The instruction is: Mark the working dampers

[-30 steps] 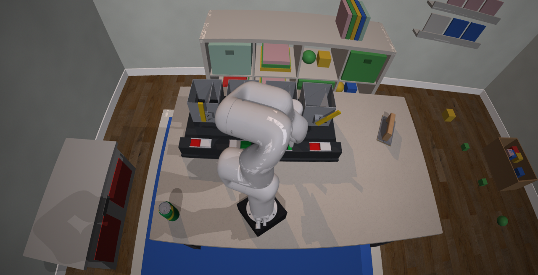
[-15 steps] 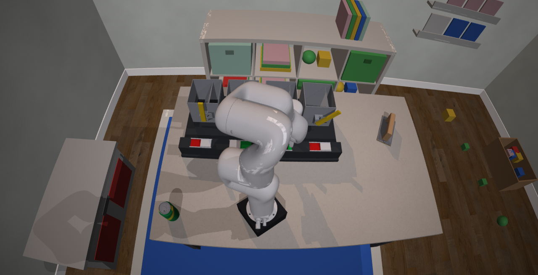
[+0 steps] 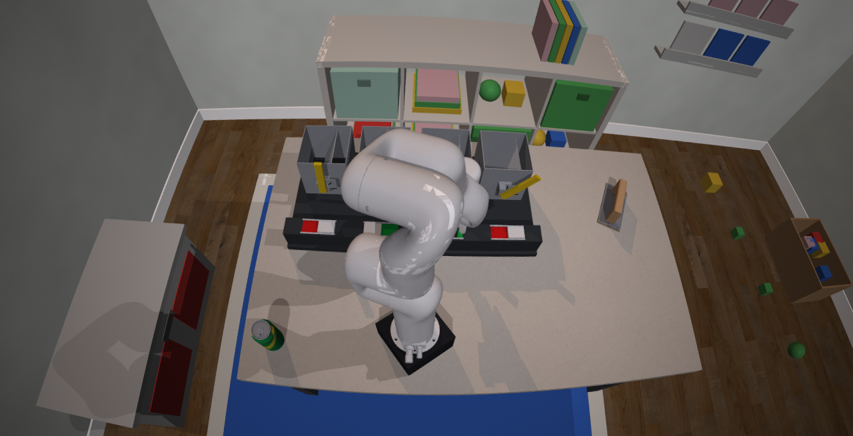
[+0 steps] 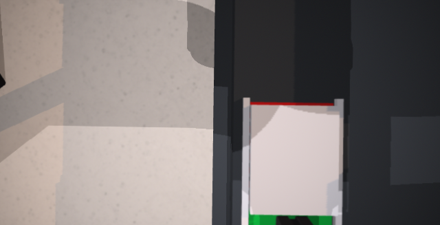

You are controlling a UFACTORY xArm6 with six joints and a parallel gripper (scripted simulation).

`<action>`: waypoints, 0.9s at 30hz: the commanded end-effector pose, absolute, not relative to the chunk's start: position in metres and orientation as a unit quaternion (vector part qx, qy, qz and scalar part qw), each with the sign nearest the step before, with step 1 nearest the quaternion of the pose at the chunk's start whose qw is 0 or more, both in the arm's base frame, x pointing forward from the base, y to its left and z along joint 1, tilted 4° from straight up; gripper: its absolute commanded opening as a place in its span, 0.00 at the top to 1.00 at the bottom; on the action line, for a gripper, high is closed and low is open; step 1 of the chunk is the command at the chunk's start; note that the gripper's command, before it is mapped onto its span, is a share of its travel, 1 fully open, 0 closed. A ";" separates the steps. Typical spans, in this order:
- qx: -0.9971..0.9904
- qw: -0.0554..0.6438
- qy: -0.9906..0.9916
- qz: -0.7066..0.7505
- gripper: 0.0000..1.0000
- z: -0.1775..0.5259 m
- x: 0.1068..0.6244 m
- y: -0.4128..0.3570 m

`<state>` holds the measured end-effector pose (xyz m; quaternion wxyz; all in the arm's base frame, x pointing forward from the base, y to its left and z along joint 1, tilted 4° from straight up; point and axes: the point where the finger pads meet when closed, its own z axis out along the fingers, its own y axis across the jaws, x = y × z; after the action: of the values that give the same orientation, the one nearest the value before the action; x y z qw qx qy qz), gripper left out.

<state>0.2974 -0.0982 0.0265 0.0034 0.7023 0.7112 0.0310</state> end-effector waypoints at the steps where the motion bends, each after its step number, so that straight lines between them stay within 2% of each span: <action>1: 0.702 0.005 0.711 0.032 1.00 0.027 0.299 -0.100; 18: 0.702 0.005 0.711 0.032 1.00 0.033 0.298 -0.103; 27: 0.702 0.005 0.711 0.032 1.00 0.059 0.297 -0.104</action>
<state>0.2969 -0.1033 0.0442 0.0037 0.7023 0.7112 0.0312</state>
